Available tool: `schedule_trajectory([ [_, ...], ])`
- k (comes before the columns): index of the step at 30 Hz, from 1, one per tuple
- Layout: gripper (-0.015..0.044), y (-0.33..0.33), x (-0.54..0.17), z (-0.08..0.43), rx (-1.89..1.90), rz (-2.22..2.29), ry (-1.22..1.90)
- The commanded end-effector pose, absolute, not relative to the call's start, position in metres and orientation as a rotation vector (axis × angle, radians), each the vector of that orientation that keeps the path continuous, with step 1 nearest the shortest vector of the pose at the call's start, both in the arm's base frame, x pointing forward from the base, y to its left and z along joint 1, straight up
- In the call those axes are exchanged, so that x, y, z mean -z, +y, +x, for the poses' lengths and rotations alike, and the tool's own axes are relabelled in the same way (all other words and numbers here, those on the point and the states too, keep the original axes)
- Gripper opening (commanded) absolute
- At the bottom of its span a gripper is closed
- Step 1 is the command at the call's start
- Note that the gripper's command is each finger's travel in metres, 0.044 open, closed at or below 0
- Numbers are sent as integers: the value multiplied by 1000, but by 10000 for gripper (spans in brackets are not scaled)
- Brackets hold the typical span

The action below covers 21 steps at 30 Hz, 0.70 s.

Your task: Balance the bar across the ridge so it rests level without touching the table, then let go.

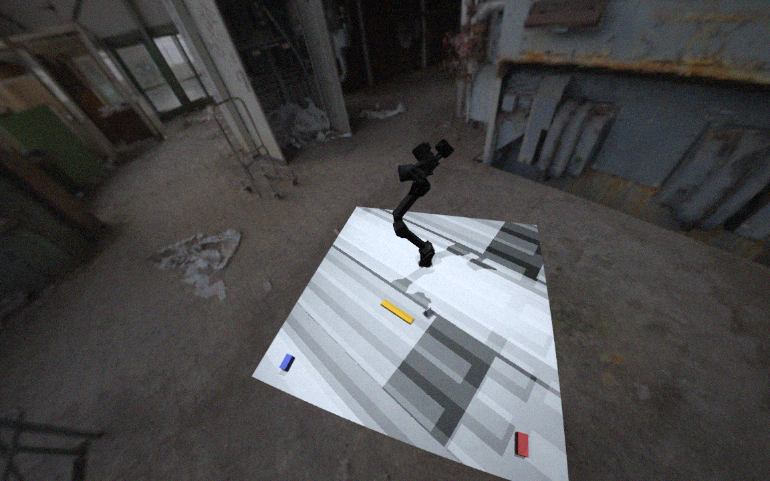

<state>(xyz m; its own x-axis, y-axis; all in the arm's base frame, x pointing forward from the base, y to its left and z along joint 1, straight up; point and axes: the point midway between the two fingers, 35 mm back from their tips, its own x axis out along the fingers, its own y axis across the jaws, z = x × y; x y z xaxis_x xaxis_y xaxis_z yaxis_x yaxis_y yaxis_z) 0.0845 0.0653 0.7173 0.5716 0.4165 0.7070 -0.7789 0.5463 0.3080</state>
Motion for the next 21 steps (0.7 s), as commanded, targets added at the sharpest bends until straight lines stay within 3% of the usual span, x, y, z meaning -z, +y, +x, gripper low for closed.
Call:
schedule_trajectory([
  [1, 374, 66, -717, 84, -764, 660, -618],
  [4, 315, 70, -717, 82, -756, 636, -629],
  [21, 315, 131, -707, 67, -666, 327, -731],
])
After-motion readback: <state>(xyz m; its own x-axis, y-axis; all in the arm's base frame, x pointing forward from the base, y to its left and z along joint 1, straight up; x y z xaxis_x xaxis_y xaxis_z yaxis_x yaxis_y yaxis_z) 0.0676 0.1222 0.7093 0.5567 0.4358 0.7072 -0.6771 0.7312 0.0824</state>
